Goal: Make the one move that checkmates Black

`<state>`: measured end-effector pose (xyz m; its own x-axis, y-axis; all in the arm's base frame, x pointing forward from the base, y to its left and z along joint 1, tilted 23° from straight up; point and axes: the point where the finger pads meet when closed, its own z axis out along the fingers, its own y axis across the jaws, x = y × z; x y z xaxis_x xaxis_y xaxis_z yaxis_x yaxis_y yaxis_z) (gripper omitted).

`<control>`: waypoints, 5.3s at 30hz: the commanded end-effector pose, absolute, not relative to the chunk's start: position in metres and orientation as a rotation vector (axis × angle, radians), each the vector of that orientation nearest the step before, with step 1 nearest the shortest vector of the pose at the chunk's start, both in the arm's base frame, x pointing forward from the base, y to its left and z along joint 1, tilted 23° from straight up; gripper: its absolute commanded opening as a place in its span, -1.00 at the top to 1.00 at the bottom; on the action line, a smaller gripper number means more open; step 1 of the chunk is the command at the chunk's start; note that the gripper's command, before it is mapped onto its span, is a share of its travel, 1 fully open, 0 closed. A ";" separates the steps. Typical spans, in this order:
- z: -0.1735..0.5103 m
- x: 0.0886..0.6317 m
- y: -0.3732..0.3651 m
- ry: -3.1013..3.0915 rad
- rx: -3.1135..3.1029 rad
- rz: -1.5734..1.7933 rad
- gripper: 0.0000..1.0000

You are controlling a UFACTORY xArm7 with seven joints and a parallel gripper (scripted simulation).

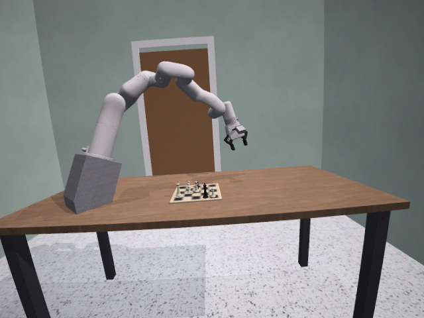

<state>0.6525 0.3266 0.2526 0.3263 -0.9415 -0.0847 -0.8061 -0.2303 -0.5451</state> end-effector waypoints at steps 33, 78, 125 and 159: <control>0.169 0.539 0.299 1.932 -2.240 -0.968 -1.00; 0.060 0.393 0.262 2.367 -2.153 -1.950 -1.00; 0.065 0.391 0.260 2.367 -2.152 -1.950 -1.00; 0.131 0.387 0.194 2.634 -2.204 -1.323 -1.00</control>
